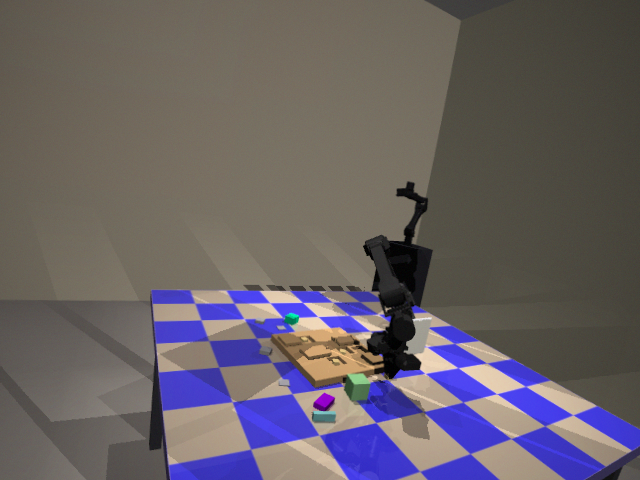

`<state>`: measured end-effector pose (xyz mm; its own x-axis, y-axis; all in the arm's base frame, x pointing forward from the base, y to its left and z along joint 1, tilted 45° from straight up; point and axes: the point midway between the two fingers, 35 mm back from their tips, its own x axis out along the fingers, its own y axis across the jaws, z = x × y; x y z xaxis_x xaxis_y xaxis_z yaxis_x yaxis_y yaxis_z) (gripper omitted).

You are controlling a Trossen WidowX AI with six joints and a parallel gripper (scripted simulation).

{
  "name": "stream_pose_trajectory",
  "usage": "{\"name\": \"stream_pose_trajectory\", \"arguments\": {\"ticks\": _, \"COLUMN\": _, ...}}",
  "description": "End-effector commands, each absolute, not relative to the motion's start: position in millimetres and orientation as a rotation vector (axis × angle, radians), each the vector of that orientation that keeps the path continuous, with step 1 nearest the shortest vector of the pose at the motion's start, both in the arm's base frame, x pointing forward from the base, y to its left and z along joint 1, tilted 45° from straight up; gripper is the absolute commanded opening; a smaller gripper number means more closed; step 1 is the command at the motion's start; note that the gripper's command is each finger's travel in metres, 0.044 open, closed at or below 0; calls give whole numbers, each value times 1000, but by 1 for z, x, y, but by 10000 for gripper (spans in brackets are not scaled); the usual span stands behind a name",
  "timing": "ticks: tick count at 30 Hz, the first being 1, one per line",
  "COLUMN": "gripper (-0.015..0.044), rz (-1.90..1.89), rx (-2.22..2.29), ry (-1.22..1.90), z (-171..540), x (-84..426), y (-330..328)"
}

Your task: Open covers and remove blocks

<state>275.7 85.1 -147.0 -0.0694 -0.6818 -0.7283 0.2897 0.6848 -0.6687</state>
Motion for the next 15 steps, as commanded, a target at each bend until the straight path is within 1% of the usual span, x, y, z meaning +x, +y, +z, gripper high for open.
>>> {"name": "stream_pose_trajectory", "arguments": {"ticks": 1, "gripper": 80, "rz": -826, "rx": -364, "ry": 1435, "z": -154, "x": 272, "y": 78}}
{"name": "stream_pose_trajectory", "arguments": {"ticks": 15, "gripper": 80, "rz": -829, "rx": -366, "ry": 1434, "z": -169, "x": 268, "y": 62}}
